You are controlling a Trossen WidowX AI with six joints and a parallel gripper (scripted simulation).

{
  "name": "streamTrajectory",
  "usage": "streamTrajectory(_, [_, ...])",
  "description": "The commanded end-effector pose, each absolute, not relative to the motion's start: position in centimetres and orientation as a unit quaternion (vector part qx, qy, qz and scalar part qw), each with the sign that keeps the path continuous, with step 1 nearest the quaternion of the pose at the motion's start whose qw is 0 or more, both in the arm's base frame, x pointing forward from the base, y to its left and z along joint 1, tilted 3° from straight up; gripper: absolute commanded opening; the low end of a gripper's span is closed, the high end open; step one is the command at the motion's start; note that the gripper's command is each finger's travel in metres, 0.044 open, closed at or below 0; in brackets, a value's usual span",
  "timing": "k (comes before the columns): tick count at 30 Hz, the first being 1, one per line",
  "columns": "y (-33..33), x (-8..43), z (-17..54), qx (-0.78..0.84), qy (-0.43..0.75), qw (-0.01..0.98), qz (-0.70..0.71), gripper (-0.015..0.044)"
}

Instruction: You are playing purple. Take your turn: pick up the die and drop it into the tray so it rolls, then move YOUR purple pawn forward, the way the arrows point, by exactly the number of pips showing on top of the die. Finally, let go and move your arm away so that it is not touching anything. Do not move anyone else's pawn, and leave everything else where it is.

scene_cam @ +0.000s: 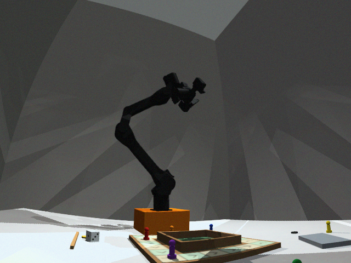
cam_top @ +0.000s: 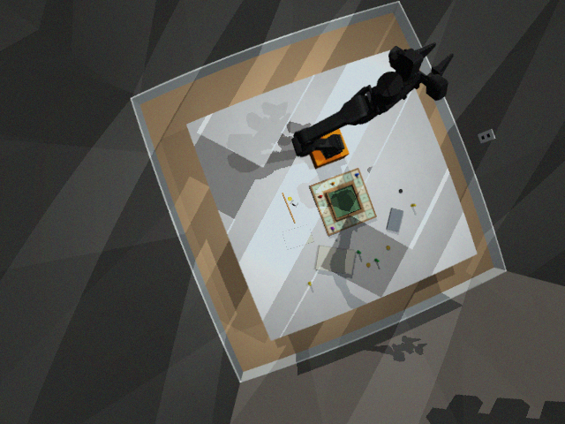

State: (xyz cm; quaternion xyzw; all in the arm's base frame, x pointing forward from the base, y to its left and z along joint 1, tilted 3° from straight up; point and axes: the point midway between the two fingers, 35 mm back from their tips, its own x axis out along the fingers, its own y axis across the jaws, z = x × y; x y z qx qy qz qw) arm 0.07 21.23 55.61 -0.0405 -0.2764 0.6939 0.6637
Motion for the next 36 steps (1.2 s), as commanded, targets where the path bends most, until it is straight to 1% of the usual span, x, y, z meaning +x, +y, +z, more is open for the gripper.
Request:
streamTrajectory(1, [24.4,5.9,52.2,-0.123,-0.235,0.73,0.63,0.0275])
streamTrajectory(8, [25.3,15.9,46.9,-0.231,-0.155,0.806,0.522,0.0275])
streamTrajectory(15, [21.4,25.0,41.4,-0.297,-0.054,0.862,0.407,0.0275])
streamTrajectory(20, [18.5,28.8,38.7,-0.327,-0.002,0.875,0.356,0.0275])
streamTrajectory(24, [14.2,32.9,35.2,-0.361,0.066,0.881,0.297,0.0275])
streamTrajectory(28, [9.5,35.6,32.0,-0.383,0.131,0.88,0.248,0.0275])
streamTrajectory(32, [4.2,37.0,28.3,-0.404,0.201,0.868,0.206,0.0275])
streamTrajectory(36, [-1.3,37.2,24.7,-0.416,0.275,0.85,0.172,0.0275])
